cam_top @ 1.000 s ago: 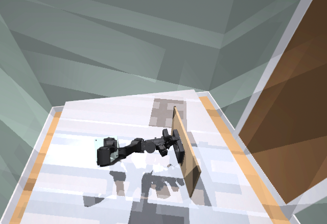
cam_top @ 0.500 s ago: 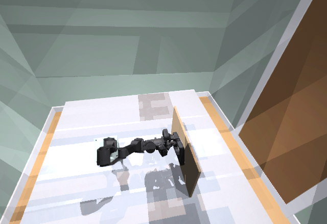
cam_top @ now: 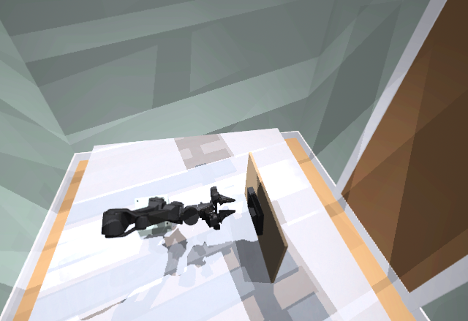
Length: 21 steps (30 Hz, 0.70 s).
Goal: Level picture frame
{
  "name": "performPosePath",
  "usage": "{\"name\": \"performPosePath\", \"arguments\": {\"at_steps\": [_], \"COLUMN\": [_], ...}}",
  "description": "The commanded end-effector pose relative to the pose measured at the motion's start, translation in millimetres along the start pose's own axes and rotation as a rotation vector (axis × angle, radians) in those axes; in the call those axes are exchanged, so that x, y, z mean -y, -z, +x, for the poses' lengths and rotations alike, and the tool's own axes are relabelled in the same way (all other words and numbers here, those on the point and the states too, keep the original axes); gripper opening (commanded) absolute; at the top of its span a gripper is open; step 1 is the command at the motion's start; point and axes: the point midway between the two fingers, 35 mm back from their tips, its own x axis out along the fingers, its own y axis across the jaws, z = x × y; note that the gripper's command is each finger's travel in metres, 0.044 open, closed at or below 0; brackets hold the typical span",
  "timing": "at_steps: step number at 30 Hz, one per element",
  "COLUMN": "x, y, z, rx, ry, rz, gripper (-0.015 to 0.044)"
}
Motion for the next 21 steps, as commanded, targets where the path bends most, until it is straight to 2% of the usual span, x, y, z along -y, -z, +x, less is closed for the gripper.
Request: {"name": "performPosePath", "arguments": {"at_steps": [1,2,7,21], "x": [1.2,-0.3,-16.6,-43.5], "y": [4.3,0.6,-3.6,-4.1], "z": [-10.0,-2.5,-13.7,-75.0], "rx": [-0.006,-0.001,-0.013,-0.053], "ry": [-0.004,0.000,0.010,0.041], "rz": [-0.041,-0.008,0.002,0.017], "gripper": [0.0260,0.0260,0.0260,0.0260]}}
